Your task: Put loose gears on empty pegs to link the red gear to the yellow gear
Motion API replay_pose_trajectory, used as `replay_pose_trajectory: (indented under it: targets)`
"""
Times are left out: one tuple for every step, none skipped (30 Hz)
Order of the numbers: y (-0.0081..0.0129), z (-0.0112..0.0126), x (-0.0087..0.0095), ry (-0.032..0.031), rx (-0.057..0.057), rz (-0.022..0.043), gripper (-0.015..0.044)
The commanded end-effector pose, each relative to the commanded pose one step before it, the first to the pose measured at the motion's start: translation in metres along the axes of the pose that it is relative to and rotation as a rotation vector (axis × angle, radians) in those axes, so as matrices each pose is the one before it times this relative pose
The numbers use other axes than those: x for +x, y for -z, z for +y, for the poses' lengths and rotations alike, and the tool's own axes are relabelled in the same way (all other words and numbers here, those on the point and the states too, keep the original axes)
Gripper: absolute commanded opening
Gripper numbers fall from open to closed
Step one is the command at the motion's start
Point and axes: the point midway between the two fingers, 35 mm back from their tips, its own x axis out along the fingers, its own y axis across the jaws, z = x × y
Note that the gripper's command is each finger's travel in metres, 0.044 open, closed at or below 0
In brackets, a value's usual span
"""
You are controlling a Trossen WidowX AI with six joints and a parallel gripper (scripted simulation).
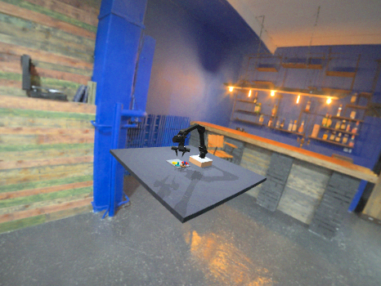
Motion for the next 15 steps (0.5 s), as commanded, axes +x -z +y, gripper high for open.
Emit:
replay_pose_trajectory:
  targets:
    - [-0.00018, -0.00033, -0.02442, 0.01927, -0.0032, -0.01514, 0.0324]
    - [0.00000, 0.00000, 0.00000, 0.00000, 0.0000, 0.00000, 0.0350]
    - [0.00000, 0.00000, 0.00000, 0.00000, 0.0000, 0.00000, 0.0376]
    - [0.00000, 0.00000, 0.00000, 0.00000, 0.0000, 0.00000, 0.0403]
    - [0.00000, 0.00000, 0.00000, 0.00000, 0.0000, 0.00000, 0.0429]
    - [0.00000, 0.00000, 0.00000, 0.00000, 0.0000, 0.00000, 0.0440]
    - [0.00000, 0.00000, 0.00000, 0.00000, 0.0000, 0.00000, 0.0440]
    - [0.00000, 0.00000, 0.00000, 0.00000, 0.0000, 0.00000, 0.0440]
    - [0.00000, 0.00000, 0.00000, 0.00000, 0.0000, 0.00000, 0.0440]
    - [0.00000, 0.00000, 0.00000, 0.00000, 0.0000, 0.00000, 0.0440]
    - [0.00000, 0.00000, 0.00000, 0.00000, 0.0000, 0.00000, 0.0440]
    - [0.00000, 0.00000, 0.00000, 0.00000, 0.0000, 0.00000, 0.0440]
    - [0.00000, 0.00000, 0.00000, 0.00000, 0.0000, 0.00000, 0.0440]
    - [0.00000, 0.00000, 0.00000, 0.00000, 0.0000, 0.00000, 0.0440]
    - [0.00000, 0.00000, 0.00000, 0.00000, 0.0000, 0.00000, 0.0440]
